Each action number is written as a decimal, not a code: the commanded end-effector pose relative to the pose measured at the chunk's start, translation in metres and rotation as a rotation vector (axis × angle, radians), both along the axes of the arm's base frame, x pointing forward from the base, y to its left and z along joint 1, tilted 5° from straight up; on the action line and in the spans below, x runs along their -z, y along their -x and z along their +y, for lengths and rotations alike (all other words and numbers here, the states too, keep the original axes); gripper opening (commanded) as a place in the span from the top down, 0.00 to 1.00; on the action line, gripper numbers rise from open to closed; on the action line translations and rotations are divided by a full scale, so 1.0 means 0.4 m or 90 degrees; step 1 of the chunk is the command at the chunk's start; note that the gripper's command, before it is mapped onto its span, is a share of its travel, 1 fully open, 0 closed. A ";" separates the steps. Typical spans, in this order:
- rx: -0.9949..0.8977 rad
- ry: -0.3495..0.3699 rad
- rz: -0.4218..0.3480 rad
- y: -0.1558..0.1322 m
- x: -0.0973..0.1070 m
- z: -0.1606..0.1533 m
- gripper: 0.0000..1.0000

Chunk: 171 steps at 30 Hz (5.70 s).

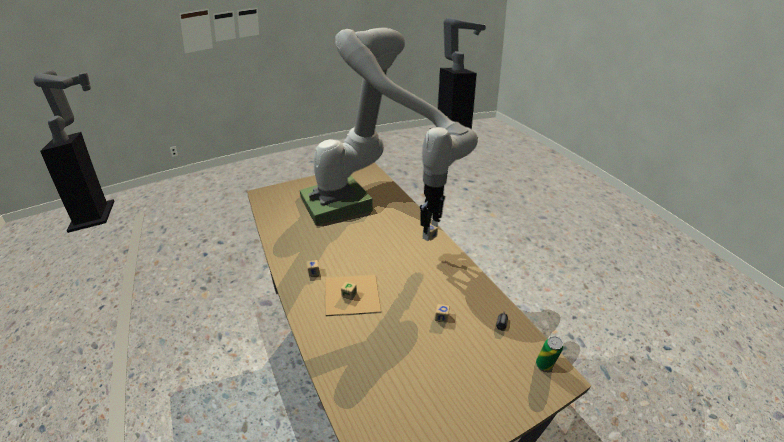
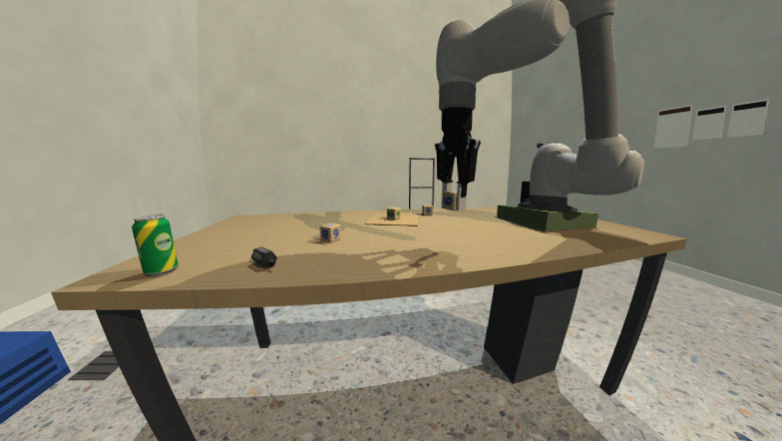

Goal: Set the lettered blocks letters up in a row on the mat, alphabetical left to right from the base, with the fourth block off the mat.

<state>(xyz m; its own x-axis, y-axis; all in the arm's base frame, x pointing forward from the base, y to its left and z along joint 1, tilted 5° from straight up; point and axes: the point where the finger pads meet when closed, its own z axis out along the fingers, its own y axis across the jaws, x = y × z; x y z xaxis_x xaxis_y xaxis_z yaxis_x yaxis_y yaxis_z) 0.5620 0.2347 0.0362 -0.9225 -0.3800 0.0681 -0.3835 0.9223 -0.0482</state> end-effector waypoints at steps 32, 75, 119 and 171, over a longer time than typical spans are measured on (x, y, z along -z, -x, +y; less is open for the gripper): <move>-0.620 -0.035 0.043 -0.095 -0.011 -0.157 0.67; -1.356 -0.067 0.090 -0.183 -0.022 -0.364 0.67; -2.120 -0.099 0.140 -0.243 -0.033 -0.596 0.67; -2.607 -0.119 0.170 -0.263 -0.041 -0.750 0.67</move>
<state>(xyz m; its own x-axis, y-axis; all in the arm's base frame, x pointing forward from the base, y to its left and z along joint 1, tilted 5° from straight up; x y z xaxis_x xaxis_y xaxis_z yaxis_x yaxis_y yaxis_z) 0.6669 -0.0655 0.0518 0.2081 0.9754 -0.0726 0.9767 -0.2112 -0.0377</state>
